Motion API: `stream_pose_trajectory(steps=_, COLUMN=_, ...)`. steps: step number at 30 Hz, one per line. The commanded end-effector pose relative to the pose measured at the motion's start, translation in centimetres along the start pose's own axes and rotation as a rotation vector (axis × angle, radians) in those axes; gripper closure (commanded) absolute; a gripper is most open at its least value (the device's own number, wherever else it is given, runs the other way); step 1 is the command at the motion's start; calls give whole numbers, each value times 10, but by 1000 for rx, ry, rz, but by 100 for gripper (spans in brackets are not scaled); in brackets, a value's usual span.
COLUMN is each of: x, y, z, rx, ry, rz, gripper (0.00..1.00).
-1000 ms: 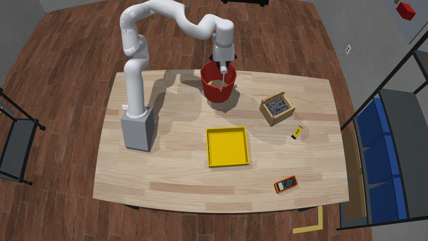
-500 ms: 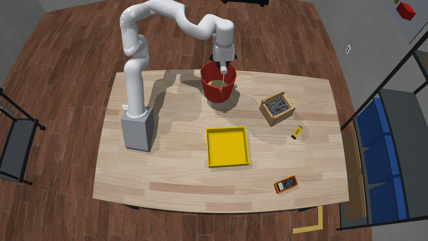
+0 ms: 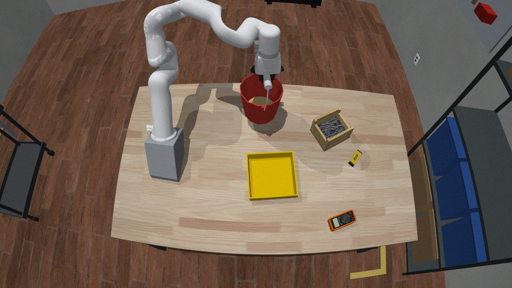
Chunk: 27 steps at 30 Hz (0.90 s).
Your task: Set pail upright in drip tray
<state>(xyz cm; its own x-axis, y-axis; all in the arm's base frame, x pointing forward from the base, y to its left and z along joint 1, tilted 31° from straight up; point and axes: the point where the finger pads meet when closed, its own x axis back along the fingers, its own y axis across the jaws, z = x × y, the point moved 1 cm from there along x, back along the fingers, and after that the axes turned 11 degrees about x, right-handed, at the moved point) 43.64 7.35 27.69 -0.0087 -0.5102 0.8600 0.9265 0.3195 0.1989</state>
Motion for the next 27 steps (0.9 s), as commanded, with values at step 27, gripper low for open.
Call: stream_pose_trajectory(steps=27, x=2, y=-4, z=-37, rx=1, ry=-3, rz=-5, gripper=100)
